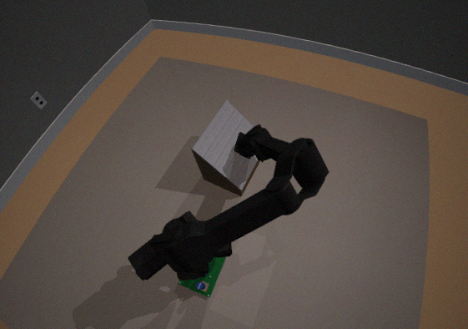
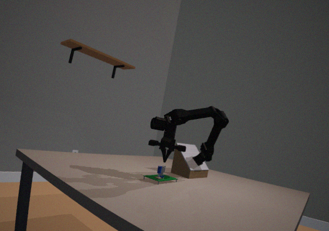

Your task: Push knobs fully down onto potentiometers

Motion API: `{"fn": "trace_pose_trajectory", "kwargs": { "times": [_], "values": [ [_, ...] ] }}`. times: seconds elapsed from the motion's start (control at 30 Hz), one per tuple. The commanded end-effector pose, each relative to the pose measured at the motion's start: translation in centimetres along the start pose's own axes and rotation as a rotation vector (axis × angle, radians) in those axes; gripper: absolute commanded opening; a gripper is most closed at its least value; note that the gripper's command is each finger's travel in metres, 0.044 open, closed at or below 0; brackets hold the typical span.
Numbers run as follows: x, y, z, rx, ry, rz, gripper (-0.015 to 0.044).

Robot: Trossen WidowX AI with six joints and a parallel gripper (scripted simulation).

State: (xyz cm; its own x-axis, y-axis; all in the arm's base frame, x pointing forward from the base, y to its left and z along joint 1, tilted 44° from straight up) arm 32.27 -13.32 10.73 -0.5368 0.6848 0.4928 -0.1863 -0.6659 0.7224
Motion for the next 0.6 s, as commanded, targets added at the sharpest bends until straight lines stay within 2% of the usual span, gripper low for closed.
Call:
{"fn": "trace_pose_trajectory", "kwargs": {
  "times": [0.0, 0.57],
  "values": [
    [0.08, -0.88, -0.05, -0.002, -0.006, 0.006, 0.0],
    [0.09, -1.13, -0.05, -0.002, -0.006, 0.006, 0.0]
  ]
}}
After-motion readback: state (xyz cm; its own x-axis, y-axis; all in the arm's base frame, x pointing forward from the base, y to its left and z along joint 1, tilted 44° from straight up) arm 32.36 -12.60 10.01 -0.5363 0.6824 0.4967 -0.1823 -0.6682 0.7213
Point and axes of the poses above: the point midway between the two fingers, 35 mm back from their tips, its own y axis back along the fingers, its own x axis across the jaws, z = x × y, the point moved 8 cm from there along y, back along the fingers, and after that the axes turned 10 degrees about y, right-handed, at the moved point
